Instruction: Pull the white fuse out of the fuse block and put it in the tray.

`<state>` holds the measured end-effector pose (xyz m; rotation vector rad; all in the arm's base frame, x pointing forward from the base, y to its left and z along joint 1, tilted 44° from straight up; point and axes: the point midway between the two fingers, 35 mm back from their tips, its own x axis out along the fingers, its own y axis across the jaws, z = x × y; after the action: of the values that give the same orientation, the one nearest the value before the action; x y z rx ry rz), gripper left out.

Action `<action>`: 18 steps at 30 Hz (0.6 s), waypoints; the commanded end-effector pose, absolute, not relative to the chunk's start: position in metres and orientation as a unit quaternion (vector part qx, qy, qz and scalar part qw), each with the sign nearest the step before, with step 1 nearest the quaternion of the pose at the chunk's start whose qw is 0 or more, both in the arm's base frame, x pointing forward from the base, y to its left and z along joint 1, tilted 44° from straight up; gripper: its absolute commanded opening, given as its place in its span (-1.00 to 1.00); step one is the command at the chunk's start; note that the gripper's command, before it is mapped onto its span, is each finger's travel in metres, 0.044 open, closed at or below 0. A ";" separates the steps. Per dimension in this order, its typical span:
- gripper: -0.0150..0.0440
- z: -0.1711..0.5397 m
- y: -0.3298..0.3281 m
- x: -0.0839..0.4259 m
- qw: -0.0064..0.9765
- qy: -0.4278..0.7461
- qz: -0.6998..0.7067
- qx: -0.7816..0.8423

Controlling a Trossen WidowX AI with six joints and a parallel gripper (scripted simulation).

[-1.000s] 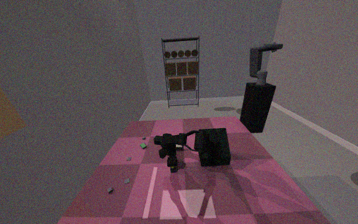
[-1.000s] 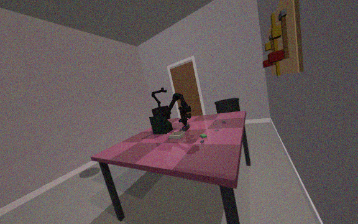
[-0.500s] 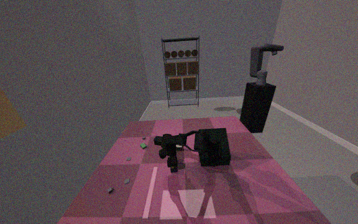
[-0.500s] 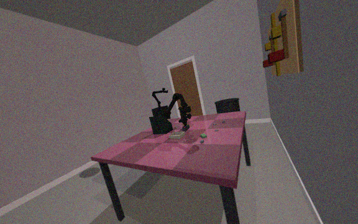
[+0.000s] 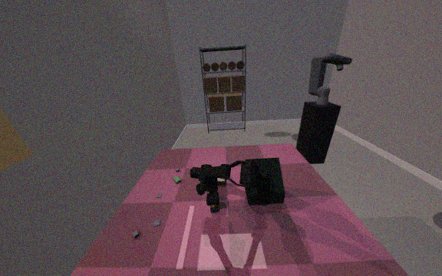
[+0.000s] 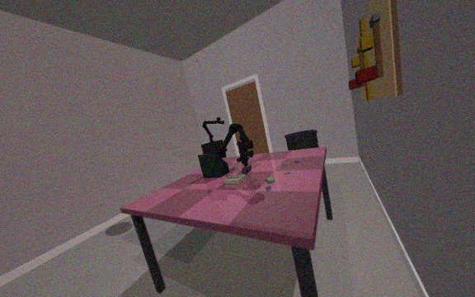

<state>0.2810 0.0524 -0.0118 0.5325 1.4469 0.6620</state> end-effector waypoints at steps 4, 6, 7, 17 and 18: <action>-0.49 -0.009 0.050 0.282 0.669 0.641 0.294 0.234; -0.49 -0.009 0.049 0.282 0.669 0.641 0.294 0.235; -0.49 -0.008 0.049 0.282 0.669 0.641 0.294 0.235; -0.49 -0.005 0.045 0.282 0.669 0.641 0.294 0.235; -0.49 -0.004 0.045 0.282 0.669 0.641 0.294 0.235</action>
<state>0.2810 0.0465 -0.0056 0.5362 1.4468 0.6631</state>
